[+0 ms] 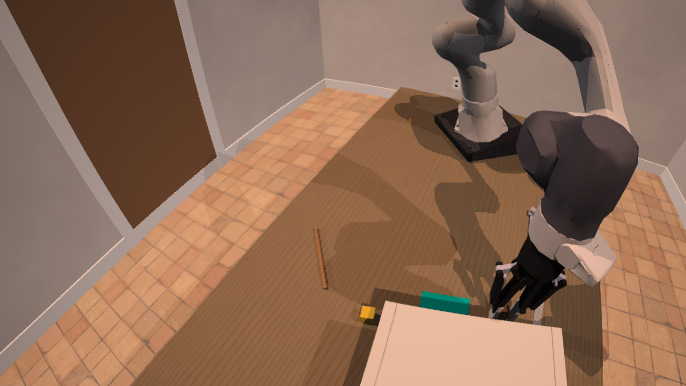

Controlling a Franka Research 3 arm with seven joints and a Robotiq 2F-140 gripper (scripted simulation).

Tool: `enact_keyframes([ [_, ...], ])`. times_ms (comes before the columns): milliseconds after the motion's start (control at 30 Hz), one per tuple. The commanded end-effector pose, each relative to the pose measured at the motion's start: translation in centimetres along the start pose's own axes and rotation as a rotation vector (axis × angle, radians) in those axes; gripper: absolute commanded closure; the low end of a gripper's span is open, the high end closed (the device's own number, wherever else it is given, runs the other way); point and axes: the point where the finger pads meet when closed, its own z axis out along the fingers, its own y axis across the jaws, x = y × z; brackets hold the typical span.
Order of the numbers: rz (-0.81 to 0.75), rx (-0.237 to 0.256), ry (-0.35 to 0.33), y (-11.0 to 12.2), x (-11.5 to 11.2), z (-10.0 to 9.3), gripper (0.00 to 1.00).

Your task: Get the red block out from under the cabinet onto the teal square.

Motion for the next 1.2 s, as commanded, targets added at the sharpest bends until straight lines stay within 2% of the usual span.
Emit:
enact_keyframes([
  [0,-0.006,0.001,0.004,0.4,0.2,-0.2,1.0],
  [500,-0.005,0.001,0.004,4.7,0.1,-0.1,1.0],
  [900,-0.005,0.001,0.004,7.0,0.1,-0.1,1.0],
  [1167,-0.005,0.001,0.004,7.6,0.1,-0.1,1.0],
])
